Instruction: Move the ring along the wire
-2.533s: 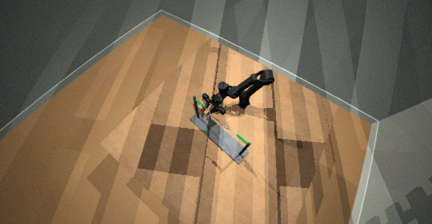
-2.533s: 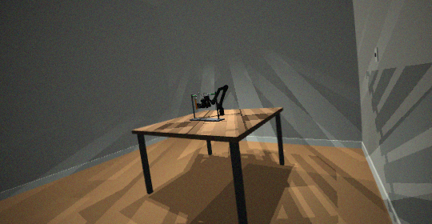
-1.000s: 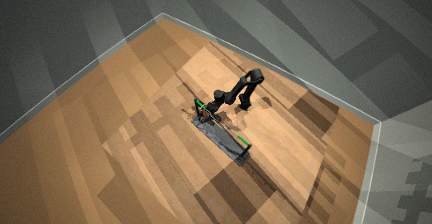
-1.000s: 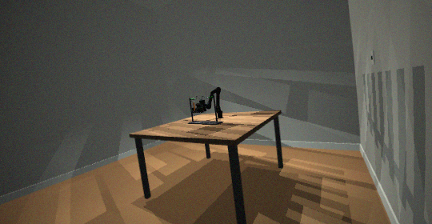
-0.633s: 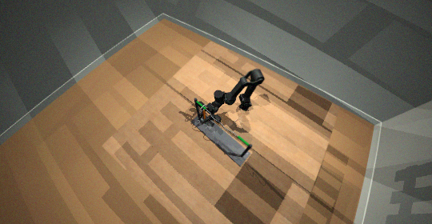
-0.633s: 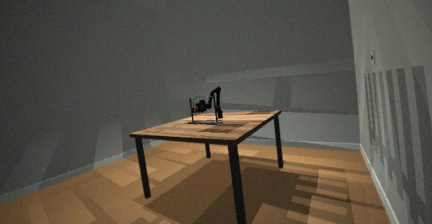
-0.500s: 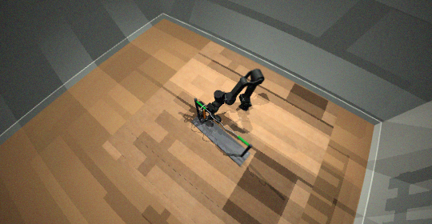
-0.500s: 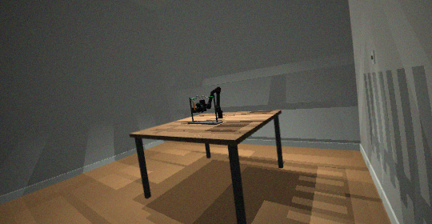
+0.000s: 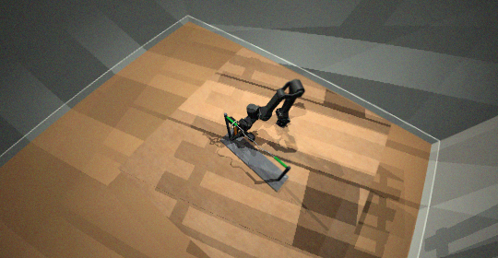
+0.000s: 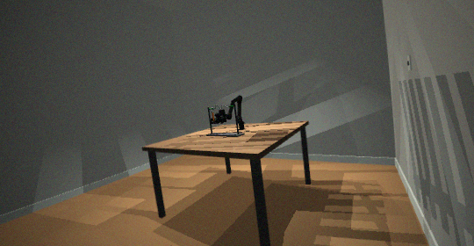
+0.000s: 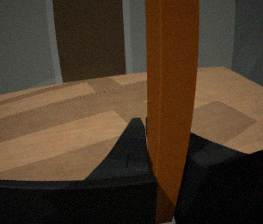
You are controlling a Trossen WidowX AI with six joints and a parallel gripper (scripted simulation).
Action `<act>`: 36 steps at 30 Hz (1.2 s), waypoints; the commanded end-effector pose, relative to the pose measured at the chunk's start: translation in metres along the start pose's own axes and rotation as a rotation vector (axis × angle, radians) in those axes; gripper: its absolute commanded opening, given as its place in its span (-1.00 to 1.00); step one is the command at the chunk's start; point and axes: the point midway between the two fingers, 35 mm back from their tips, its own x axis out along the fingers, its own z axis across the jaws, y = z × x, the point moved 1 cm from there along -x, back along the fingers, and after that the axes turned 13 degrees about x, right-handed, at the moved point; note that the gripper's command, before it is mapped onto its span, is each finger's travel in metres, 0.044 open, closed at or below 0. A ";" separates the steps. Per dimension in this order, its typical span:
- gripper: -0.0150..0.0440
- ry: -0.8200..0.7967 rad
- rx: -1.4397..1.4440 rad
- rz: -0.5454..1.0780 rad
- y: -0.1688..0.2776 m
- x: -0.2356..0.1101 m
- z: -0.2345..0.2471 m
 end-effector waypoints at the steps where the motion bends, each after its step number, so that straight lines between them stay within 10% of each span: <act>1: -1.00 0.000 0.000 0.000 -0.002 0.000 0.001; 36: -1.00 0.002 0.001 -0.001 -0.014 -0.001 0.006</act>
